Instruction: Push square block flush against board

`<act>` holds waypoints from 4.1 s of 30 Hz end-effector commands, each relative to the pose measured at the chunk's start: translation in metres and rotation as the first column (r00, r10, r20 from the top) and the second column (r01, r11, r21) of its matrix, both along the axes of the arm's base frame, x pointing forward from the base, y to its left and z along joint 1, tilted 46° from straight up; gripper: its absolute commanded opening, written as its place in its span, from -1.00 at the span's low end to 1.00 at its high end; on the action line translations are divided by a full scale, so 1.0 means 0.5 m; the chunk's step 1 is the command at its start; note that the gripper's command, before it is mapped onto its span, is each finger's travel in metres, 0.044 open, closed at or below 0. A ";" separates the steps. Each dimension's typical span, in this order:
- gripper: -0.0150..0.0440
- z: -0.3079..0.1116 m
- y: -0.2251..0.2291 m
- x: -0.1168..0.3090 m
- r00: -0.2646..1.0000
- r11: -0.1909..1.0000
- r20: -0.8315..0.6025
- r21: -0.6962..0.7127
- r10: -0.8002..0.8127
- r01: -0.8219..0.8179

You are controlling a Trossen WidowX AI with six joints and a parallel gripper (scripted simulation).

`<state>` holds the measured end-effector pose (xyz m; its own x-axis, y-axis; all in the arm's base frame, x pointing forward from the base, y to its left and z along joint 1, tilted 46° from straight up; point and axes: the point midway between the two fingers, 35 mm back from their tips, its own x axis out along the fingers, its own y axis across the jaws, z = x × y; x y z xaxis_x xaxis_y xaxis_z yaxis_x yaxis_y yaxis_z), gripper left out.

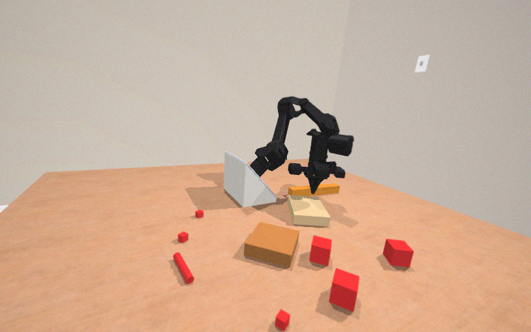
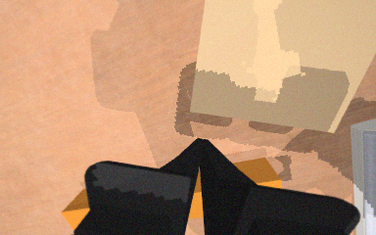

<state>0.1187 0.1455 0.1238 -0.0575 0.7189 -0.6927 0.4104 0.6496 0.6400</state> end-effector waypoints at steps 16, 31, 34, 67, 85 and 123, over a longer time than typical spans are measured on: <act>-0.49 -0.038 0.033 0.008 1.000 1.000 -0.007 0.003 0.001 -0.001; -0.49 -0.046 0.028 0.038 1.000 1.000 -0.006 0.000 0.002 -0.002; -0.49 -0.048 0.027 0.044 1.000 1.000 -0.006 -0.001 0.002 -0.002; -0.49 -0.069 0.012 0.109 1.000 1.000 -0.005 -0.003 0.002 -0.003; -0.49 -0.081 0.002 0.143 1.000 1.000 -0.004 -0.004 0.002 -0.002; -0.49 -0.064 0.016 0.104 1.000 1.000 -0.005 0.002 0.001 -0.001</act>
